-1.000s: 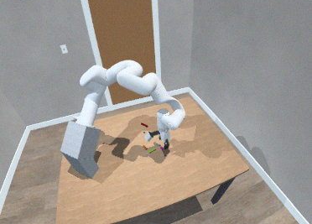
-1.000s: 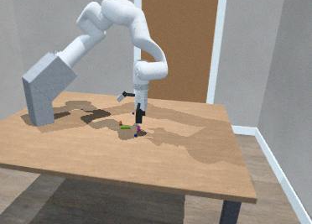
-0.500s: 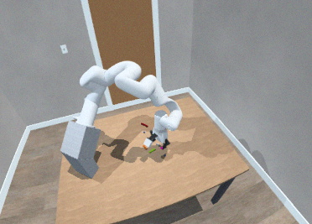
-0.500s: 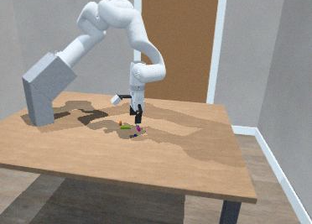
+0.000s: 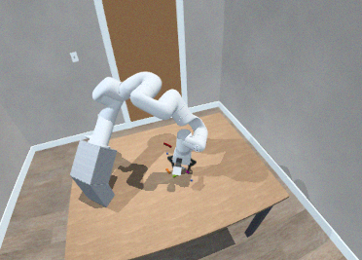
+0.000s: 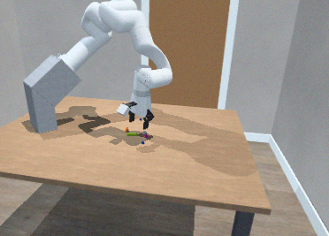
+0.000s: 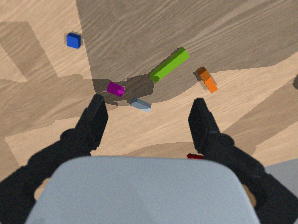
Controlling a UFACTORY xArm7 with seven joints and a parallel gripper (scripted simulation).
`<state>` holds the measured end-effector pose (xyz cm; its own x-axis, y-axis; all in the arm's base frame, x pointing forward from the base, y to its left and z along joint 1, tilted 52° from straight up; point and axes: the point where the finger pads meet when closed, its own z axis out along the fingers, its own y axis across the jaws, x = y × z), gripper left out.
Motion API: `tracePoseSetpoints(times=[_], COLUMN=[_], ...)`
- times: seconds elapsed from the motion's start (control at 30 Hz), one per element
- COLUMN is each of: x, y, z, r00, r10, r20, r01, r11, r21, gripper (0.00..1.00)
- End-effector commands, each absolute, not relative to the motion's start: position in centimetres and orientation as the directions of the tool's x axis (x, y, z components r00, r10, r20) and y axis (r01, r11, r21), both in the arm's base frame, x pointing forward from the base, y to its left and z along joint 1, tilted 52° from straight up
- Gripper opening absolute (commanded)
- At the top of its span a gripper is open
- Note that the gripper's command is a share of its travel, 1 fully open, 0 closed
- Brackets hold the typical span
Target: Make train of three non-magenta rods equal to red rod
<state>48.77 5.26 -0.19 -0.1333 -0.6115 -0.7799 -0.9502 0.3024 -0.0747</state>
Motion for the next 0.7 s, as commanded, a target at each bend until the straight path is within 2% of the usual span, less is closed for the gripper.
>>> tracePoseSetpoints(times=[0.0,0.33,0.4,0.43,0.67], x=[48.38,47.79,47.79,47.71,47.71], y=[5.27,5.39,5.39,5.37,5.25], z=[-0.38,-0.71,-0.71,-0.77,-0.84], r00=[0.028,0.391,0.391,0.487,0.670], r10=[-0.648,-0.672,-0.672,-0.661,-0.612], r20=[-0.761,-0.629,-0.629,-0.571,-0.420], r01=[-0.960,-0.879,-0.879,-0.830,-0.688], r11=[0.194,-0.071,-0.071,-0.146,-0.298], r21=[-0.201,-0.471,-0.471,-0.539,-0.662], gripper=[1.00,1.00,1.00,1.00,1.00])
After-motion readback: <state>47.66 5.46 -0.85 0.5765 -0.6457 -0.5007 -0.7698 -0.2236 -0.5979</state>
